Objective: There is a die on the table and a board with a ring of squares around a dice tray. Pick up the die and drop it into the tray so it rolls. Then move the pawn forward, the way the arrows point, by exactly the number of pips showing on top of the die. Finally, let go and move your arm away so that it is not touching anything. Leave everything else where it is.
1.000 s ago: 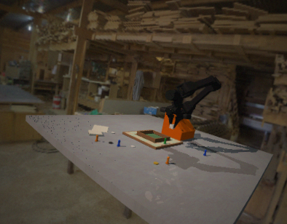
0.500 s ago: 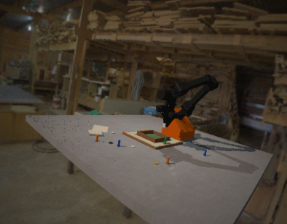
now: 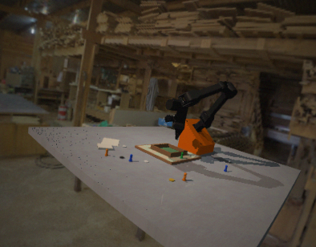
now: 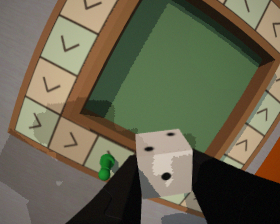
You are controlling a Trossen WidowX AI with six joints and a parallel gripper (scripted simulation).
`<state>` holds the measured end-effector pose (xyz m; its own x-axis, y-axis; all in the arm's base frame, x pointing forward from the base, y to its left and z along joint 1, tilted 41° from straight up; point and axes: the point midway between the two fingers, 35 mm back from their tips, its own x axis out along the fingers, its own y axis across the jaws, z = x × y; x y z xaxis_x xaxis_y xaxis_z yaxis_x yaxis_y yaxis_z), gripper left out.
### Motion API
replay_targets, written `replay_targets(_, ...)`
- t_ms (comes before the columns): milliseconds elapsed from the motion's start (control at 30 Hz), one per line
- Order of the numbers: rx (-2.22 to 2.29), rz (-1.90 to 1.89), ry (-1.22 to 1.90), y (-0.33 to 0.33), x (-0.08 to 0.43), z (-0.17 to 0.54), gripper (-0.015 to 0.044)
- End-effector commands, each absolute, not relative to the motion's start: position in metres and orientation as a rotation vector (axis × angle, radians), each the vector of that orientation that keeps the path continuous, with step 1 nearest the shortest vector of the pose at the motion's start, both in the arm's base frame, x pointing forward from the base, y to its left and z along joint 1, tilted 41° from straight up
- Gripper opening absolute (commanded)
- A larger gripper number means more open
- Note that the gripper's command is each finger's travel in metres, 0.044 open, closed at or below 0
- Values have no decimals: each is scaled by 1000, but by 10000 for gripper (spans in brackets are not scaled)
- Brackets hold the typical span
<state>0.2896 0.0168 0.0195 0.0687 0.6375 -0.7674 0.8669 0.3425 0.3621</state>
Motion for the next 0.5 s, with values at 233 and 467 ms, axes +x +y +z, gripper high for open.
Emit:
replay_targets(233,1661,-651,1652,0,279,-8,0)
replay_targets(467,1794,-822,1636,-8,274,-20,0)
